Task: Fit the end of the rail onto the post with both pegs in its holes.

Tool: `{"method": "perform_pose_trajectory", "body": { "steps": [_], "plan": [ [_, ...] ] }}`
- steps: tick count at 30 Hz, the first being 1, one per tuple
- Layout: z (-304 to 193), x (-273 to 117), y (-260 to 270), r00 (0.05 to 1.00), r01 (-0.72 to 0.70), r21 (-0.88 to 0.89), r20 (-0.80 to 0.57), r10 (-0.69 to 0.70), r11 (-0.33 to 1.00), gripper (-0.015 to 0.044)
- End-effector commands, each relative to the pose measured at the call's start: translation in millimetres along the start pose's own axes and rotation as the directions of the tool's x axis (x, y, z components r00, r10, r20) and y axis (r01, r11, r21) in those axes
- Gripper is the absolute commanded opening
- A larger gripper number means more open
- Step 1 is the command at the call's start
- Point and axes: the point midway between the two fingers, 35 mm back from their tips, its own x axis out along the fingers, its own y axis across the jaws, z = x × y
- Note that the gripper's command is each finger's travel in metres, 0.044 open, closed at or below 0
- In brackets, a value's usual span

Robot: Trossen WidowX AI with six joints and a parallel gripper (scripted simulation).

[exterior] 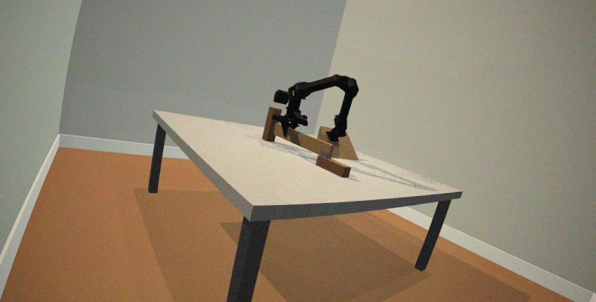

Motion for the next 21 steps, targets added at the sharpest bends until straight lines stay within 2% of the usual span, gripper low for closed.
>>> {"method": "perform_pose_trajectory", "body": {
  "steps": [1, 21],
  "plan": [
    [-1.9, -2.3, -1.2, 1.0, 0.007, -0.002, -0.001, -0.007, 1.0, 0.0],
    [-7.4, 0.2, -2.0, 1.0, 0.007, -0.002, -0.001, -0.007, 1.0, 0.0]
  ]
}}
